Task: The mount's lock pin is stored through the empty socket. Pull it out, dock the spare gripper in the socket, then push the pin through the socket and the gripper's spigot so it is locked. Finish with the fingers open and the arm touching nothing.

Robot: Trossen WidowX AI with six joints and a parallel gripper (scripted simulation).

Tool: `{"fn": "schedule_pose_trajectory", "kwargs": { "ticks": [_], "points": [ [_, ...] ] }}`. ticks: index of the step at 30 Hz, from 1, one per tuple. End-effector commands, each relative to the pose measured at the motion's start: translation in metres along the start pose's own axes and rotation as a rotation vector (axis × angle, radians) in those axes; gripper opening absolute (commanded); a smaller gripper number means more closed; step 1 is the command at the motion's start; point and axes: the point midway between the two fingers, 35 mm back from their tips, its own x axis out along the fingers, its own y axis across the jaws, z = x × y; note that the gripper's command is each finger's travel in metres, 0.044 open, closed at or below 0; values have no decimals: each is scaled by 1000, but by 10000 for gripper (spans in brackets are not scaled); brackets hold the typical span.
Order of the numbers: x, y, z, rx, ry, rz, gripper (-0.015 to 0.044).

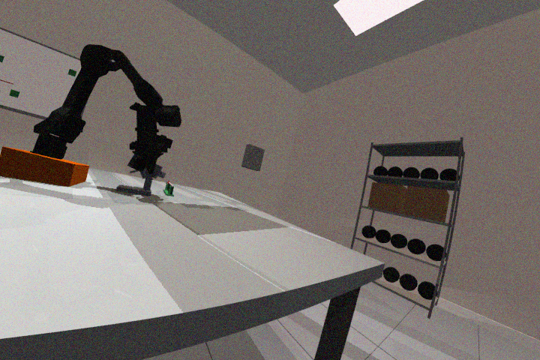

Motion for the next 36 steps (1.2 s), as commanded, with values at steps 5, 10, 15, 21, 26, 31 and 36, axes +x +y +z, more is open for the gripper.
{"fn": "schedule_pose_trajectory", "kwargs": {
  "ticks": [5, 10, 15, 21, 26, 31, 36],
  "points": [
    [1, 13, -4, -20, 97, -26, 0],
    [3, 23, -7, -40, 162, -40, 0],
    [4, 34, -10, -63, 226, -57, 0],
    [4, 44, -14, -98, 302, -81, 0],
    [4, 52, -17, -133, 362, -106, 0],
    [1, 60, -21, -172, 426, -135, 0],
    [-1, 67, -25, -215, 485, -168, 0]
  ]
}}
